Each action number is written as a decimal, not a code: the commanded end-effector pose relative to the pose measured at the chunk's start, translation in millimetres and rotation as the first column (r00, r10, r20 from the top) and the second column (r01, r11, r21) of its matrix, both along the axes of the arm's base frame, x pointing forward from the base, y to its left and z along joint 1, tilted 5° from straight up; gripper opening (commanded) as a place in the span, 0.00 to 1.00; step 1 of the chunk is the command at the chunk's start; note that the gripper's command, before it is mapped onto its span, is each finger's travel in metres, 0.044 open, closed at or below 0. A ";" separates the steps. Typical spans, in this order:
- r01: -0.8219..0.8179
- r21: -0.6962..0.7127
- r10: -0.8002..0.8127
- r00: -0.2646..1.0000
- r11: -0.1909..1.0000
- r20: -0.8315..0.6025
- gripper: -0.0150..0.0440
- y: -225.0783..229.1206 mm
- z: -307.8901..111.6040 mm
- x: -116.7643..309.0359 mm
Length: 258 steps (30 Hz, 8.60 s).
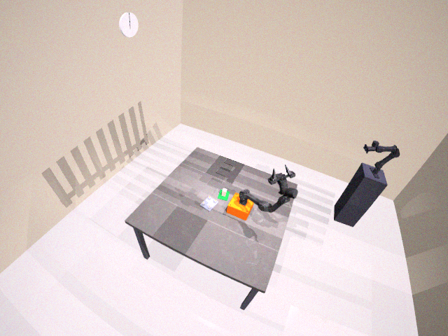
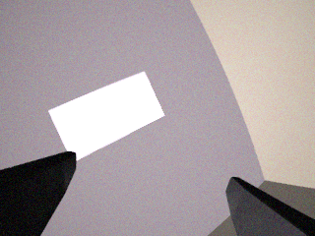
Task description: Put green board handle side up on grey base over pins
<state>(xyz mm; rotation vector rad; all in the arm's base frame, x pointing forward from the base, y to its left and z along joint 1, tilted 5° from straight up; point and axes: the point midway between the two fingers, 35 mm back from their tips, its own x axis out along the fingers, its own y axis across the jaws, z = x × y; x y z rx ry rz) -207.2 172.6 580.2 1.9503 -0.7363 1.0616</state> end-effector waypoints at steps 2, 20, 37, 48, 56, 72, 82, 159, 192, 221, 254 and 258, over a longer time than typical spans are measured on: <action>0.028 0.000 -0.028 0.999 1.000 -0.026 1.00 -7.5 3.7 9.0; 0.390 -0.347 -0.522 0.605 0.853 -0.601 1.00 -167.7 4.4 229.7; 0.047 -0.733 -0.735 0.071 0.678 -0.675 1.00 -251.3 -110.0 372.3; -0.548 -0.746 -0.911 -0.078 0.379 -0.405 1.00 -282.6 -231.2 445.5; -0.866 -0.495 -0.966 0.059 0.076 -0.253 1.00 -284.0 -324.2 462.0; -0.757 0.144 -0.737 0.545 -0.638 -0.399 1.00 -260.6 -485.2 430.4; -0.749 0.149 -0.731 0.549 -0.645 -0.404 1.00 -256.9 -487.1 428.6; -0.749 0.150 -0.731 0.549 -0.645 -0.405 0.48 -263.6 -602.5 431.4; -0.749 0.149 -0.731 0.549 -0.645 -0.404 0.25 -259.0 -538.3 432.8; -0.795 0.138 -0.766 0.498 -0.590 -0.406 0.25 -229.7 -516.5 453.3; -0.874 0.121 -0.826 0.388 -0.470 -0.410 0.25 -162.1 -519.1 490.8; -0.883 0.119 -0.832 0.374 -0.455 -0.410 0.25 -152.8 -519.7 494.1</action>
